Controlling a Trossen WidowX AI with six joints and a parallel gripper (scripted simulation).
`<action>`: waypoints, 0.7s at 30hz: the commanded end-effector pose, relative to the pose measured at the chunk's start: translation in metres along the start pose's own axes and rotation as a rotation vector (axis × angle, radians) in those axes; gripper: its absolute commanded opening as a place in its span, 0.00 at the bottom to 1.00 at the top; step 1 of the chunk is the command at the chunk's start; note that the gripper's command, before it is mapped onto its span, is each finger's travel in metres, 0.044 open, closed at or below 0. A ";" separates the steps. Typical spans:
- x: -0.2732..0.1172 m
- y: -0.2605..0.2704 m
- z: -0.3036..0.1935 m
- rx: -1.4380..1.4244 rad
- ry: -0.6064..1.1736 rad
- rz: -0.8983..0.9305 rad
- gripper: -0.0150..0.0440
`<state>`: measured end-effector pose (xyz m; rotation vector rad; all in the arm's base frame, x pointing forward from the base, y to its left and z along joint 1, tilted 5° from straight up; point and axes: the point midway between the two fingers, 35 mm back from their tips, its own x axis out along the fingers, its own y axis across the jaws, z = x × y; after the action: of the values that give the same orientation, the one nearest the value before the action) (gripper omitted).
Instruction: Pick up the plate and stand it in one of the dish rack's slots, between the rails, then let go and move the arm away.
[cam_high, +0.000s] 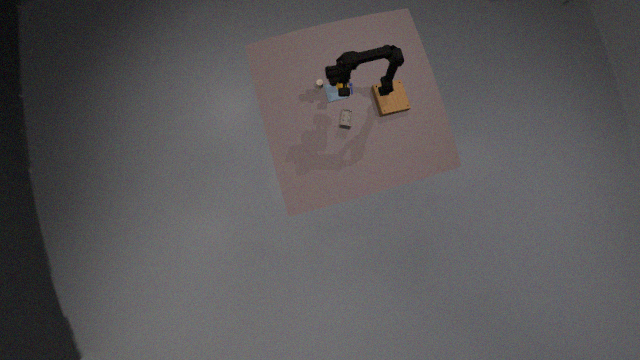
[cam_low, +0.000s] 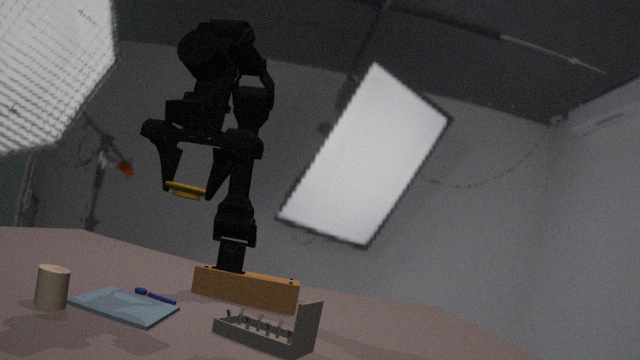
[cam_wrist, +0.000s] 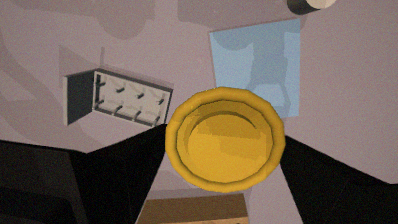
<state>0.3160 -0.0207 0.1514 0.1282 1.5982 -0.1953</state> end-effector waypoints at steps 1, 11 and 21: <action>0.005 0.026 -0.037 0.124 0.011 0.001 0.25; 0.009 0.039 -0.061 0.201 0.014 0.005 0.25; 0.052 0.062 -0.033 0.077 -0.015 0.225 0.25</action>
<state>0.2876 0.0414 0.1129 0.3429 1.5580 -0.1603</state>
